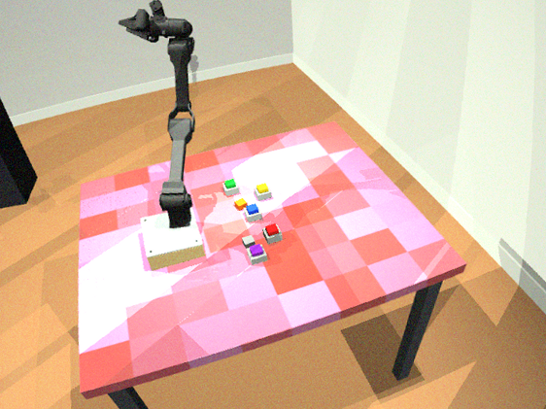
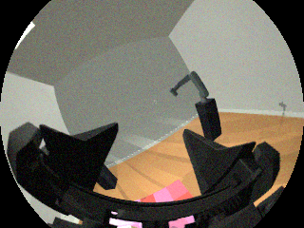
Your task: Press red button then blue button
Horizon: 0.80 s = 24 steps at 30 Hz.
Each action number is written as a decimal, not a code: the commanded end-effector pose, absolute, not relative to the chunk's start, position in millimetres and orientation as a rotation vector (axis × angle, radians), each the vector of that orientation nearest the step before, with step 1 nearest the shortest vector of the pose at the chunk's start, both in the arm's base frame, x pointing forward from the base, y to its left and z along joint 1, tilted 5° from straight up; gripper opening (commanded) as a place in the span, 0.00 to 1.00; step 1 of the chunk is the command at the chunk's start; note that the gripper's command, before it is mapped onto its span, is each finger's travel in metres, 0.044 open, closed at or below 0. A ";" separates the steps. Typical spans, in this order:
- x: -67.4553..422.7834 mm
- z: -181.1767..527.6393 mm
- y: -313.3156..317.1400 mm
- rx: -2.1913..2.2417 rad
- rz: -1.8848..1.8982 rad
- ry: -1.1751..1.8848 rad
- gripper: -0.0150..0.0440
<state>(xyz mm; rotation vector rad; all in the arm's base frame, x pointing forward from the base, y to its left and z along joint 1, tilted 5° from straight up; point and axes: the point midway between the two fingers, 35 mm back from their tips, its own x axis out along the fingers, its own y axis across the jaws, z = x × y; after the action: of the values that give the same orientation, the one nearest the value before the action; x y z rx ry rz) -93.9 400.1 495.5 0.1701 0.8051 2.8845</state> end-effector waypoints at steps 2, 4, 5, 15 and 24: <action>-101.4 504.6 390.0 0.185 2.910 0.769 0.93; -121.7 530.3 357.2 0.235 2.989 0.659 0.93; -130.4 542.1 339.9 0.262 3.028 0.606 0.93; -167.7 611.7 184.4 0.525 3.327 0.185 0.93; -137.8 636.9 1.5 0.909 3.627 -0.296 0.93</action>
<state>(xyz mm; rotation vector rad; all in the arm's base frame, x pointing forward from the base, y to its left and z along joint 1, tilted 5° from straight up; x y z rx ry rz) -154.6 54.5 636.2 0.7915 -0.1421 3.5476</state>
